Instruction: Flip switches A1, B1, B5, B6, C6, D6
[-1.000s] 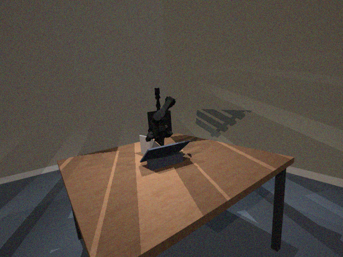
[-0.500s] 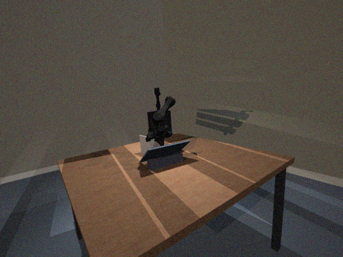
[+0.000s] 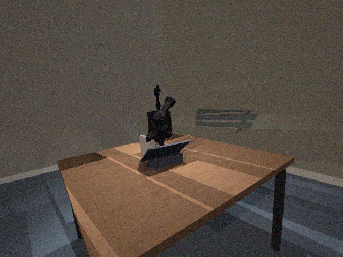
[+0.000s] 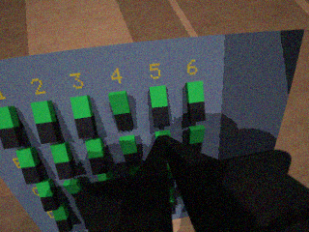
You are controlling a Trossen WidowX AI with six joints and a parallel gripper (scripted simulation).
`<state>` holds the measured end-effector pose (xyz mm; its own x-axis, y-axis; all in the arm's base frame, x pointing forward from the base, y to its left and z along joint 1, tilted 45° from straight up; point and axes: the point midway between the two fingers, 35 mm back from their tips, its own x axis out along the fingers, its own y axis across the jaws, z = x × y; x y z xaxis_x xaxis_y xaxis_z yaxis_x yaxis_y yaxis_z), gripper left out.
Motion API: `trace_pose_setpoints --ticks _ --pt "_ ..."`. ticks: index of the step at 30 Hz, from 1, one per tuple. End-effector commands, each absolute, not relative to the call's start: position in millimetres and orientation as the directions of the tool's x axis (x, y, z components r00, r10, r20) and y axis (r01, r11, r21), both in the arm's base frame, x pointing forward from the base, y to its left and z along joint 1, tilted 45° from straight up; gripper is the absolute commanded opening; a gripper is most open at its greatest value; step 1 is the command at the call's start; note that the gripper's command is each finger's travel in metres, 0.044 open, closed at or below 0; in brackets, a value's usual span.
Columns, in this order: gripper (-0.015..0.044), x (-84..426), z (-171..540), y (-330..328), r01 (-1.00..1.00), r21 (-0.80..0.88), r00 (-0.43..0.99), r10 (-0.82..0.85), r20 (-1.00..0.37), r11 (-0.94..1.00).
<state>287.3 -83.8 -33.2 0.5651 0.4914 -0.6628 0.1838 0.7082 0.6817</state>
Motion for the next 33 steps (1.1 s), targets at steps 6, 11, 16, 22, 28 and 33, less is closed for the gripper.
trace_pose_setpoints --ticks 6,11,16,22,28,33 --pt "0.0000 287 -35 -83 0.193 0.680 0.562 0.489 -0.667 0.707" --pt "0.0000 288 -35 -83 0.193 0.680 0.562 0.489 -0.667 0.707" --pt "0.0000 288 -36 -83 0.193 0.680 0.562 0.489 -0.667 0.707" --pt "0.0000 289 -36 -82 0.193 0.680 0.562 0.489 -0.667 0.707" --pt "0.0000 289 -37 -82 0.193 0.680 0.562 0.489 -0.667 0.707" --pt "0.0000 257 -2 -109 0.194 0.678 0.577 0.476 -0.664 0.709"
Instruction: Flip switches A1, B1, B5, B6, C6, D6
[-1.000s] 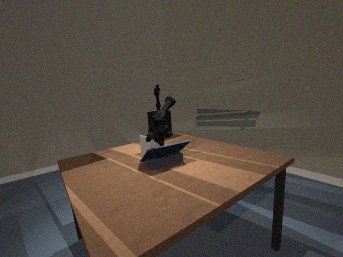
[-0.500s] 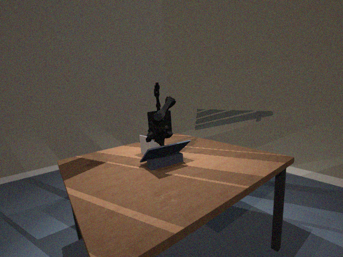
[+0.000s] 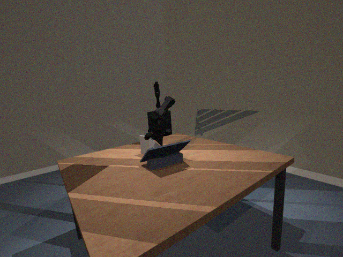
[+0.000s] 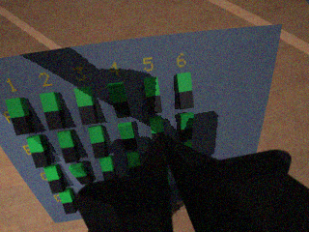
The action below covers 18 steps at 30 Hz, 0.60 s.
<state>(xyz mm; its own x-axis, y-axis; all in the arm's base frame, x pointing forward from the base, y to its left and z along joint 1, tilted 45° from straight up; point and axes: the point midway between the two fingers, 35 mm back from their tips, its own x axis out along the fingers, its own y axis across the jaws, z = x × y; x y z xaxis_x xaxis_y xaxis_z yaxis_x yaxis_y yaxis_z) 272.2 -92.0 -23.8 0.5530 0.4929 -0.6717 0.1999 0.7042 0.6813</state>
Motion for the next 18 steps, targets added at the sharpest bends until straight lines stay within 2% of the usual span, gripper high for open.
trace_pose_setpoints --ticks 1,12,18 --pt "0.0000 252 3 -112 0.195 0.678 0.580 0.475 -0.662 0.709" --pt "0.0000 244 -17 -136 0.195 0.677 0.581 0.472 -0.663 0.710" --pt "0.0000 262 -37 -122 0.193 0.677 0.562 0.485 -0.670 0.711"
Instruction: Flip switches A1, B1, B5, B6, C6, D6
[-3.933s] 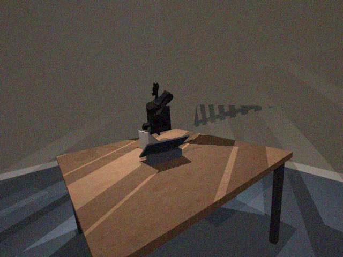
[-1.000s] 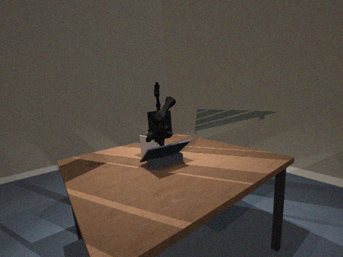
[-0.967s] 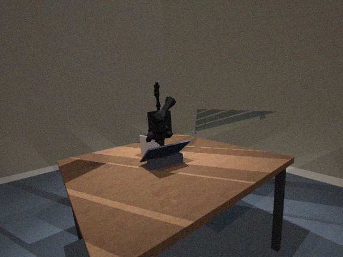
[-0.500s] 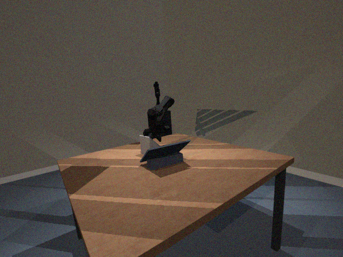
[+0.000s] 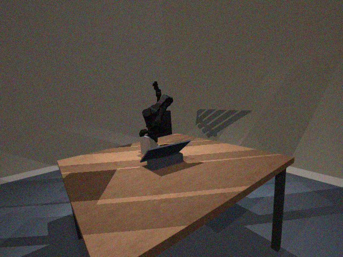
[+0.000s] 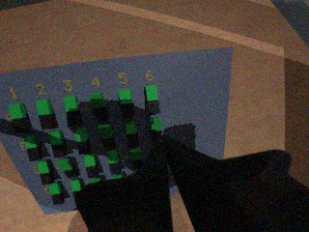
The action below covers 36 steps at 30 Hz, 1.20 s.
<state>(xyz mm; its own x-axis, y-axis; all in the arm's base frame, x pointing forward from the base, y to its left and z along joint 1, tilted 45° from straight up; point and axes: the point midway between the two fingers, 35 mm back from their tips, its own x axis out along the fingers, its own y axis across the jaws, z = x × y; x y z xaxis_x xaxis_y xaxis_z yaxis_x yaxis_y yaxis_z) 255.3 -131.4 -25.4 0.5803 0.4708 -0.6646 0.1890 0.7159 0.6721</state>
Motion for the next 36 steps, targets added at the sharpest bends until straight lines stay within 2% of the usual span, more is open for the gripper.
trace_pose_setpoints --ticks 1,36 --pt "0.0000 264 -39 -120 0.194 0.677 0.562 0.486 -0.670 0.710" --pt "0.0000 279 -55 -108 0.193 0.678 0.562 0.487 -0.668 0.709"
